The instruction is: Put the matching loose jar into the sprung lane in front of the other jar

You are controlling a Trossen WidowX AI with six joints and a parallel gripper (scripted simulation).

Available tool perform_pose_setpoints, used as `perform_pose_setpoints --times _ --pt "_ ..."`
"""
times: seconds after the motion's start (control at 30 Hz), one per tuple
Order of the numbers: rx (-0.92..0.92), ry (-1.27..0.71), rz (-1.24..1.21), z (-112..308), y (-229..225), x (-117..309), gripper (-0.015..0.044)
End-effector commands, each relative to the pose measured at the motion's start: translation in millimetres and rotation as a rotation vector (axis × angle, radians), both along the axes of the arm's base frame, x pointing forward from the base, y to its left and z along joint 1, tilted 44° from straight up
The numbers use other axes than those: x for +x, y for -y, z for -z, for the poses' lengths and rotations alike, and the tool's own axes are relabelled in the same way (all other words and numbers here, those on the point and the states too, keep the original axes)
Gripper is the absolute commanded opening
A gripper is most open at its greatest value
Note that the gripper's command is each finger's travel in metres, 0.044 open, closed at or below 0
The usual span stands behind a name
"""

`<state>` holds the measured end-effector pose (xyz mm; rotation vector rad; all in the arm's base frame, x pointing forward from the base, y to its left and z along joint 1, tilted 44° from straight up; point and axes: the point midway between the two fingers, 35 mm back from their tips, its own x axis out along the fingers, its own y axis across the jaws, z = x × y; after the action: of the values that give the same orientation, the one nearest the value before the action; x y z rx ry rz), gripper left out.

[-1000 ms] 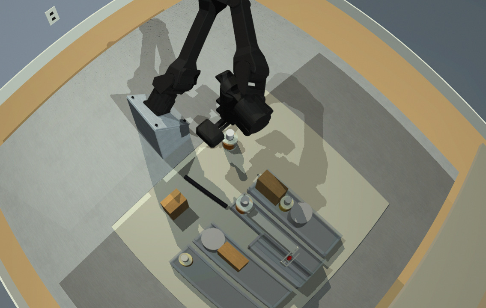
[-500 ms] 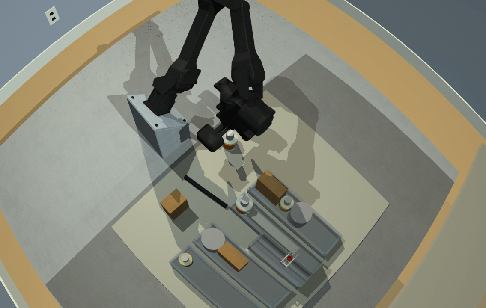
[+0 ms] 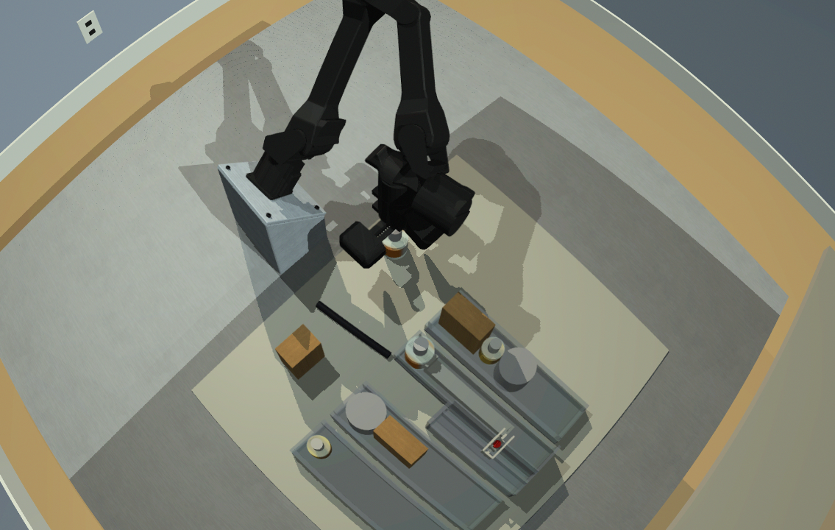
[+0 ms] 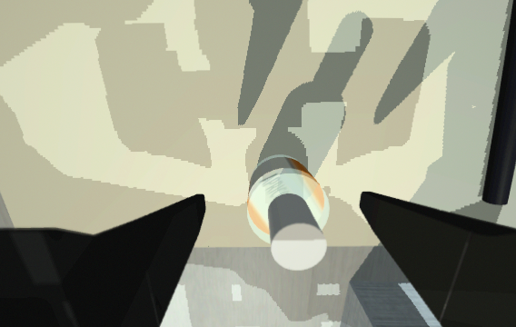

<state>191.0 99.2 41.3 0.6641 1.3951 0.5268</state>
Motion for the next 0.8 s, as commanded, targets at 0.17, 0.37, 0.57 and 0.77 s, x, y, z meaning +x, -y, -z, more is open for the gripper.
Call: perform_pose_setpoints --times 0.17,0.37,0.57,0.77 --pt "-0.001 -0.01 0.002 5.3 -3.3 -1.0 0.0335" --pt "-0.001 -0.01 0.002 5.3 -3.3 -1.0 0.0197" --pt "-0.001 -0.01 0.002 5.3 -3.3 -1.0 0.0138" --pt "-0.014 -0.011 0.003 -6.4 11.7 0.5 0.0"
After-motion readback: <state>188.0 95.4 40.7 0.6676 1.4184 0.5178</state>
